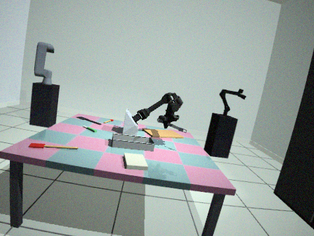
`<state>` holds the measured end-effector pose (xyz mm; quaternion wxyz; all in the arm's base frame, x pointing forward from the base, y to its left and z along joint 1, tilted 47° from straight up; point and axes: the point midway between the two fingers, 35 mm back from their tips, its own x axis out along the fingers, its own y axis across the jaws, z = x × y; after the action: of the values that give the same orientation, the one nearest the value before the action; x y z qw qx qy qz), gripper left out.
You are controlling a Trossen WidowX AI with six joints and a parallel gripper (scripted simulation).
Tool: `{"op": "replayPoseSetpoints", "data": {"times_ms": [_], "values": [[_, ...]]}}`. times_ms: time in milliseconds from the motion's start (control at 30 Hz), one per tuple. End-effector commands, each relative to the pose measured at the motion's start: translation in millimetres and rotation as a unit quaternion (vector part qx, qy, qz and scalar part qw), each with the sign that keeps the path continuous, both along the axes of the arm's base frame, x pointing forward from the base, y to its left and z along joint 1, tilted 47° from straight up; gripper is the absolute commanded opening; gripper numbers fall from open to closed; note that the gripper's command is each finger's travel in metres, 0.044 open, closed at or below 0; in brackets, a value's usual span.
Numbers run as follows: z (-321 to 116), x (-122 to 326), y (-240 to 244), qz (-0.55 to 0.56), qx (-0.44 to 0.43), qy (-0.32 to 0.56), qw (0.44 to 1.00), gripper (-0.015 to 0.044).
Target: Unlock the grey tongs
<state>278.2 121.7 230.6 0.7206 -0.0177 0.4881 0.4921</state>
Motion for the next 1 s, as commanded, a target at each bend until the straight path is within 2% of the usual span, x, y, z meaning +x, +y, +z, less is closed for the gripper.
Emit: {"op": "replayPoseSetpoints", "data": {"times_ms": [0,467,967], "values": [[6,-8,5,0.057,-0.001,-0.057,0.997,-0.0150],[23,-38,21,0.260,-0.006,-0.256,0.931,-0.0150],[39,-72,33,0.445,-0.010,-0.445,0.777,-0.0150]]}}
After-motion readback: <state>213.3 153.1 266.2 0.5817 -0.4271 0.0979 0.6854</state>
